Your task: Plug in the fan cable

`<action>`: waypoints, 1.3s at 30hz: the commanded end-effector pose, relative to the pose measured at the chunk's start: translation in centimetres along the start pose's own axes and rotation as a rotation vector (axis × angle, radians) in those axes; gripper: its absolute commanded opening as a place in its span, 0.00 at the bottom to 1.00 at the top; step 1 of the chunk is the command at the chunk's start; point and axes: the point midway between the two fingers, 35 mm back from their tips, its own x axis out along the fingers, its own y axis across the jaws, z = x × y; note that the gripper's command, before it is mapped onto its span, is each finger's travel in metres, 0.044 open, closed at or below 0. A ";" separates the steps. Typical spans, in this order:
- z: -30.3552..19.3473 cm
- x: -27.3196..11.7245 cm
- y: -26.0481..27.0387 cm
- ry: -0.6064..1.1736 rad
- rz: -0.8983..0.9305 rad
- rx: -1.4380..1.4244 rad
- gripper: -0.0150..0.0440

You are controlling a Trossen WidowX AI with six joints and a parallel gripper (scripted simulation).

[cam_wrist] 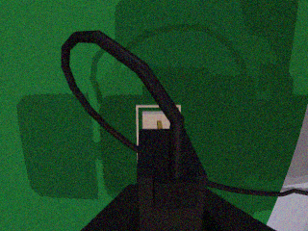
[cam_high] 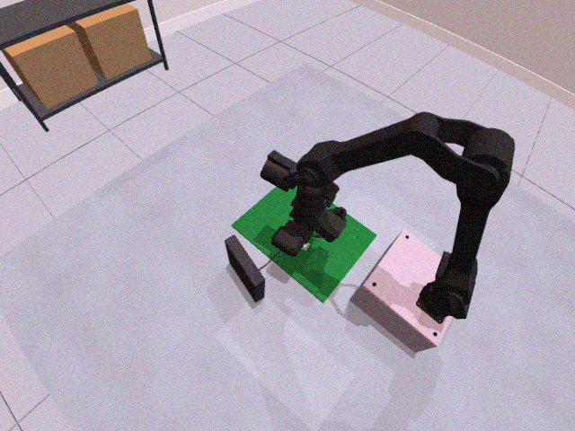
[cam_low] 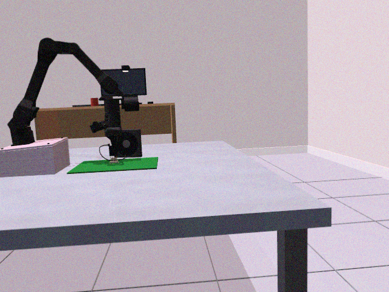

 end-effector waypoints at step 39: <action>0.0 0.7 -0.1 0.000 -0.005 -0.005 0.25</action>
